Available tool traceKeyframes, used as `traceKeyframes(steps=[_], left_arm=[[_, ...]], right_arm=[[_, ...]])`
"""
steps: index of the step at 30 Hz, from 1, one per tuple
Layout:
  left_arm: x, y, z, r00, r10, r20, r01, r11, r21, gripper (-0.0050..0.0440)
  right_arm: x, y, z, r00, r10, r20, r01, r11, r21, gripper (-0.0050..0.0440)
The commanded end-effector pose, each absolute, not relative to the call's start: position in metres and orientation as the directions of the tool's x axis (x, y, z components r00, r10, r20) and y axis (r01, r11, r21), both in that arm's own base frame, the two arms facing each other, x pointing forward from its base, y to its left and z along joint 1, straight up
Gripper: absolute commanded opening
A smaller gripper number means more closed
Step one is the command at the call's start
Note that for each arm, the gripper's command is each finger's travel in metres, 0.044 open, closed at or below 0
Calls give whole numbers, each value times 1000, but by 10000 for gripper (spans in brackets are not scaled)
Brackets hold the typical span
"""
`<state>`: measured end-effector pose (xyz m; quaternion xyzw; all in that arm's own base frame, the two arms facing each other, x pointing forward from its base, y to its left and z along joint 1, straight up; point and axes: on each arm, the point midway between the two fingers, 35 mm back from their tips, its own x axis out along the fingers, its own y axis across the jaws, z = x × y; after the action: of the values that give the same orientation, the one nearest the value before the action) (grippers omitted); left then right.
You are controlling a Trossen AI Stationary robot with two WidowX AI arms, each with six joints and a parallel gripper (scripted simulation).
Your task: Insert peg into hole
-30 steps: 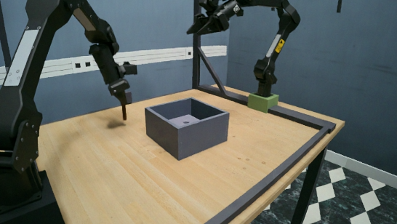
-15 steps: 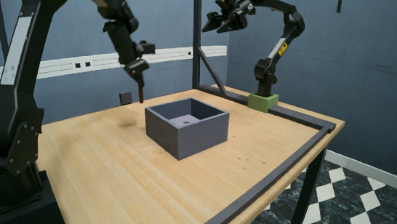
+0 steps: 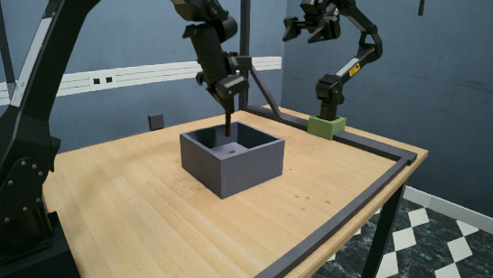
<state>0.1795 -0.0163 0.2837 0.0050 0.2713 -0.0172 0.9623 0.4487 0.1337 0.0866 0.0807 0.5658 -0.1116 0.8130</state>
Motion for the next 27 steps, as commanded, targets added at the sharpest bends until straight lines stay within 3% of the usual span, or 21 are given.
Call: traceKeyframes(steps=[1,15,27], left_arm=[[175,-12,283,851,-18,-525,20,1000,-1,440],[175,-13,285,853,-21,-522,24,1000,-2,440],[175,-13,285,853,-21,-522,24,1000,-2,440]], right_arm=[[460,131,91,353,-82,-932,252,968,10,27],[455,131,64,333,-85,-939,251,968,1,27],[458,132,75,357,-79,-931,253,967,15,27]])
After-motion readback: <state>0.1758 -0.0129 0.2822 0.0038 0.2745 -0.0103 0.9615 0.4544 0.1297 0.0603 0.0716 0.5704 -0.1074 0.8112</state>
